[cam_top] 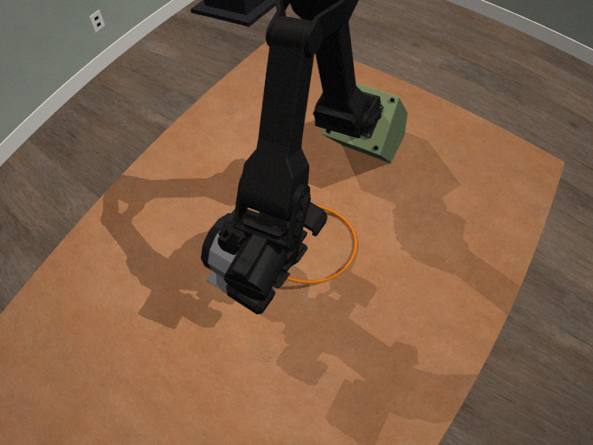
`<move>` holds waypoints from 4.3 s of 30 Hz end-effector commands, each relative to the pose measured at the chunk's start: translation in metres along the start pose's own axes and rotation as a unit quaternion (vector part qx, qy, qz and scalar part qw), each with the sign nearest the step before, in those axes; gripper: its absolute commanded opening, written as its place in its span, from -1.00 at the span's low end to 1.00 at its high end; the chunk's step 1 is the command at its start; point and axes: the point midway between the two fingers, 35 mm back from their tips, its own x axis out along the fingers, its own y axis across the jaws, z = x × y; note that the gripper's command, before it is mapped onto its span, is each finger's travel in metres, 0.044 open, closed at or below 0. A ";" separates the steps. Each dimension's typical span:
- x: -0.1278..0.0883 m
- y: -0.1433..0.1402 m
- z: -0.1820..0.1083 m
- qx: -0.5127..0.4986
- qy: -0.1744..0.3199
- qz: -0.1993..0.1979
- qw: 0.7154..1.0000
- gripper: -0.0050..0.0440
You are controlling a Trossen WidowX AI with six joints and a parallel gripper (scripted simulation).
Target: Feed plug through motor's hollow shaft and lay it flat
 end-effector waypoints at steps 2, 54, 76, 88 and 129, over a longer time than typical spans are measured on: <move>0.001 0.000 0.004 0.003 -0.006 0.001 1.000 -0.80; -0.001 0.001 -0.006 0.005 -0.009 0.005 1.000 -0.44; 0.000 0.001 0.001 0.004 -0.007 0.002 1.000 -0.80; 0.000 0.000 0.001 0.000 -0.002 0.000 1.000 -0.70; 0.001 -0.002 -0.007 0.003 -0.006 0.001 1.000 -0.39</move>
